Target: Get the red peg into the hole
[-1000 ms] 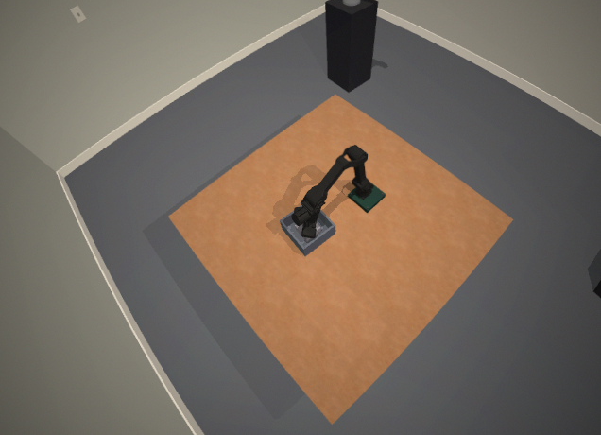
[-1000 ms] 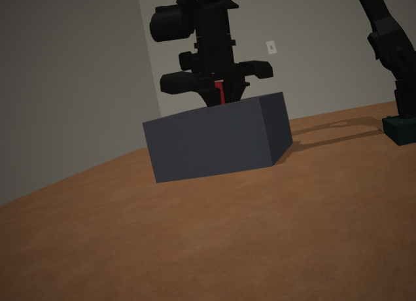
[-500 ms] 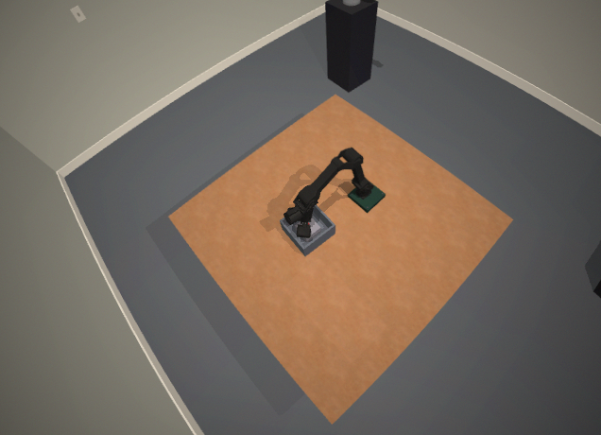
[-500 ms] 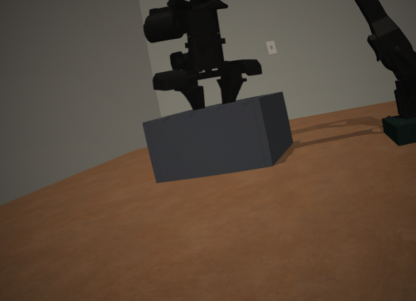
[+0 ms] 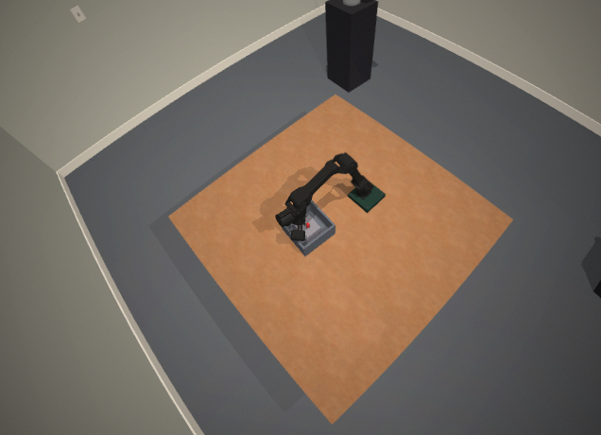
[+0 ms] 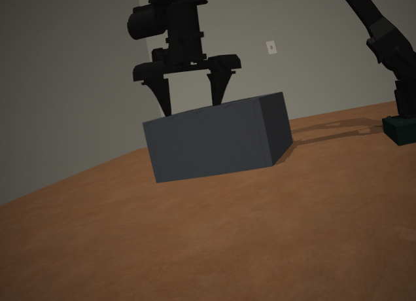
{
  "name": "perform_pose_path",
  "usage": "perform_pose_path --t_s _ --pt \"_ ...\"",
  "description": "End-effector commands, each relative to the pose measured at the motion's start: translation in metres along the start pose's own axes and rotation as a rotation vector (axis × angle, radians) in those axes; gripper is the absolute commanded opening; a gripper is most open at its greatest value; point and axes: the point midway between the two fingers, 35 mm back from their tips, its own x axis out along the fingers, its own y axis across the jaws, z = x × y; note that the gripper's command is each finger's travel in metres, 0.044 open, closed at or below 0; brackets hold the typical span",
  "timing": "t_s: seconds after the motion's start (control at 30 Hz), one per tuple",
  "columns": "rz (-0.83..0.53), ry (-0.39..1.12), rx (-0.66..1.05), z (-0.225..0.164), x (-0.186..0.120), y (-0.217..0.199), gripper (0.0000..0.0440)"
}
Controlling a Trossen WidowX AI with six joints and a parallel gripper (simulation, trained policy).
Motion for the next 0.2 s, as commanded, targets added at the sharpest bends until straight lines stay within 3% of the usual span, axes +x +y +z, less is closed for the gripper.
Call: perform_pose_path --t_s 0.0,0.17 --pt "0.049 0.005 -0.012 0.008 -0.011 0.017 0.0440" --pt "0.086 0.013 -0.023 0.011 -0.020 0.033 0.0440"
